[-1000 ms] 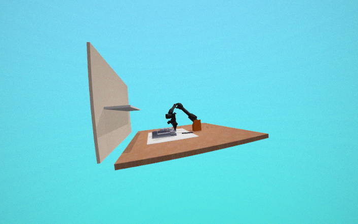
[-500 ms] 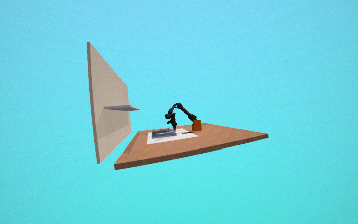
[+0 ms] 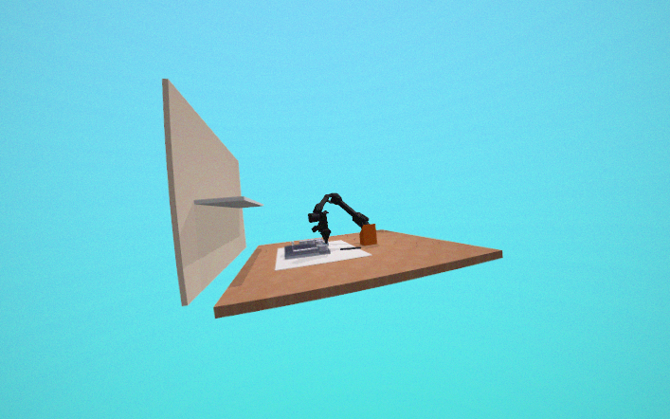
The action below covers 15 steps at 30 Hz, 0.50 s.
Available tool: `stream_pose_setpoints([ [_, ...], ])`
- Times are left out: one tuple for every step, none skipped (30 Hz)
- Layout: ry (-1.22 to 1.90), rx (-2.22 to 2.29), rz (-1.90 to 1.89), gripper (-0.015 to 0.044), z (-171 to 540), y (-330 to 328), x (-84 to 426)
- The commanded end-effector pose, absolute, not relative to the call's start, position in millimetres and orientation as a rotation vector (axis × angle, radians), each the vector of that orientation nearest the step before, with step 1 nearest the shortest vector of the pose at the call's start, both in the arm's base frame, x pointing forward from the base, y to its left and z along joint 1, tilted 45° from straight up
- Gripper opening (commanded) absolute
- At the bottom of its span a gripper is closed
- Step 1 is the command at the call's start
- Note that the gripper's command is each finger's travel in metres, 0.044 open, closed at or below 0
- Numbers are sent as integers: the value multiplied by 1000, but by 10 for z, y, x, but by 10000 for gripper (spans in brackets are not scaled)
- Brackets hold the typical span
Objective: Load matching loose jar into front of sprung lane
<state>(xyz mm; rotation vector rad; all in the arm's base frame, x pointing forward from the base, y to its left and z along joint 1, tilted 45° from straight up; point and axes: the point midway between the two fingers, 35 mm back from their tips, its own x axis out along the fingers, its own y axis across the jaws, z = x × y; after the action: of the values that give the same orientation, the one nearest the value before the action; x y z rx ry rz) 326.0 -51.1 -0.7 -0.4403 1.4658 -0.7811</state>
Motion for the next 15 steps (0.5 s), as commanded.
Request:
stream_pose_setpoints([
  [1435, -437, -786, 0, 43, -516, 3362],
  [1435, -437, -786, 0, 45, -516, 3366],
  [1435, -437, -786, 0, 46, -517, 3369],
  [1435, -437, -786, 0, 48, -517, 3372],
  [1435, -437, -786, 0, 49, -517, 3376],
  [1435, -437, -786, 0, 51, -517, 3379],
  [1435, -437, -786, 0, 53, -518, 3383],
  [1435, -437, -786, 0, 54, -518, 3386],
  [1435, -437, -786, 0, 56, -519, 3389],
  [1435, -437, -786, 0, 57, -519, 3393],
  [1435, -437, -787, 0, 59, -519, 3396],
  [1435, -437, -787, 0, 61, -520, 3400],
  [1435, -437, -787, 0, 62, -520, 3403],
  [1435, -437, -787, 0, 64, -520, 3406],
  [1434, -437, -787, 0, 66, -520, 3410],
])
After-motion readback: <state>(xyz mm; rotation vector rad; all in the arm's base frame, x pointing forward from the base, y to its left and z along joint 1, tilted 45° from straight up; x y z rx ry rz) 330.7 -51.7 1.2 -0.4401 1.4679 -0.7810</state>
